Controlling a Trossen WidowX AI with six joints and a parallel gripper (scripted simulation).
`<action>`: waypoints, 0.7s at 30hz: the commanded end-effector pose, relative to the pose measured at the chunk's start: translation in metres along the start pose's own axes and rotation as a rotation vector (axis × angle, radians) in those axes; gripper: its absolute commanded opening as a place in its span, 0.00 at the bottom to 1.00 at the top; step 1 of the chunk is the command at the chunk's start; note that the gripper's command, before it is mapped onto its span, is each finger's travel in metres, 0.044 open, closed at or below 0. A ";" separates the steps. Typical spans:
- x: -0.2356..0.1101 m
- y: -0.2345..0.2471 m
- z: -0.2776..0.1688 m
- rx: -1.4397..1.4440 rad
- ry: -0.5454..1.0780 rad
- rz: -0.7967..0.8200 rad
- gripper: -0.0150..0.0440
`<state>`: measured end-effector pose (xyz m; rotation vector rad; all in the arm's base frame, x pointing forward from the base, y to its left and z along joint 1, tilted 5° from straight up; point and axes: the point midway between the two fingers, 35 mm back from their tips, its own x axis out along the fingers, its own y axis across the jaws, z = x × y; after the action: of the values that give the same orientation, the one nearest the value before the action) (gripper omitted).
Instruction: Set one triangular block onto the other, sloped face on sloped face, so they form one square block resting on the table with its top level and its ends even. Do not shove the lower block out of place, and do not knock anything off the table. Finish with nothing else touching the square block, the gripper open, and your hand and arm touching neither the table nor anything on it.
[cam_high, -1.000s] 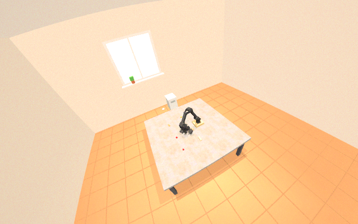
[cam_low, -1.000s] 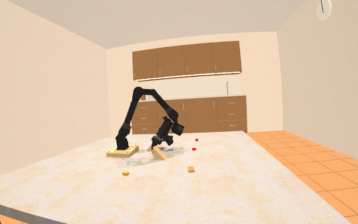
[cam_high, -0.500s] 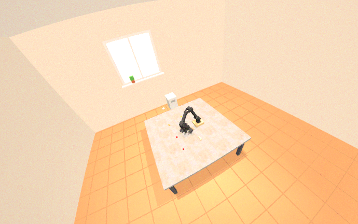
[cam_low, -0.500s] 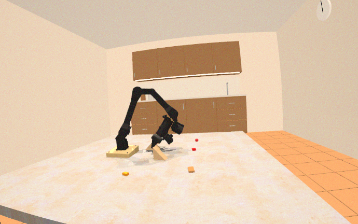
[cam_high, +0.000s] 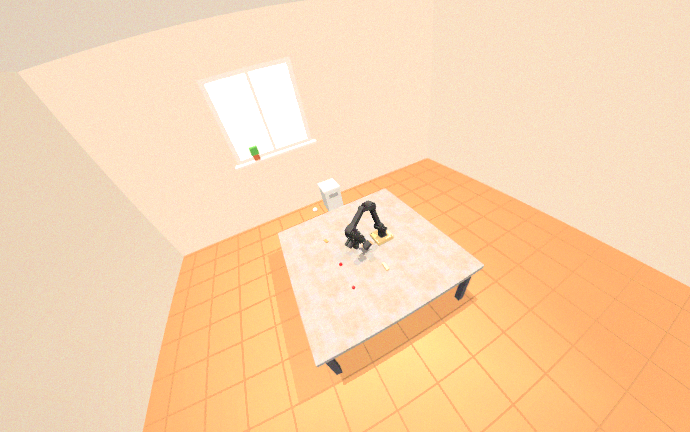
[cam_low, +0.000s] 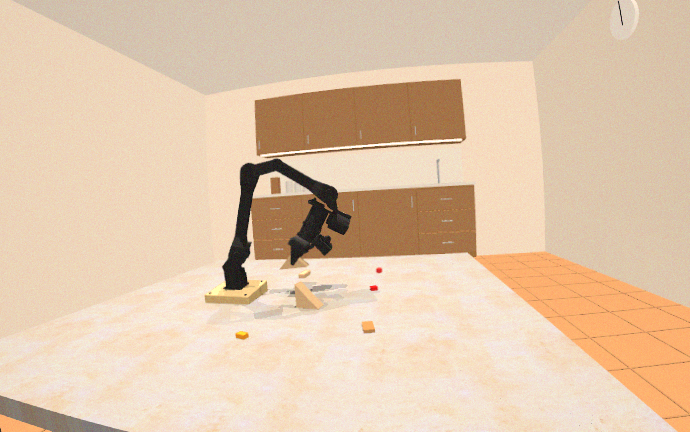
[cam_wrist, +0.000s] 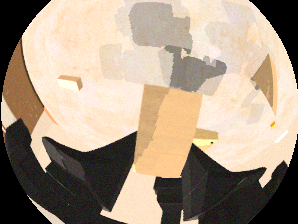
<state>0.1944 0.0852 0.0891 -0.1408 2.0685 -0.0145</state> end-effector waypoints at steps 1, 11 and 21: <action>-0.016 0.000 -0.014 0.006 -0.020 0.011 0.25; -0.014 -0.001 -0.012 -0.051 -0.026 0.006 0.25; -0.014 -0.001 -0.014 -0.397 -0.068 -0.004 0.25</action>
<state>0.1905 0.0862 0.1079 -0.2995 2.0101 0.2711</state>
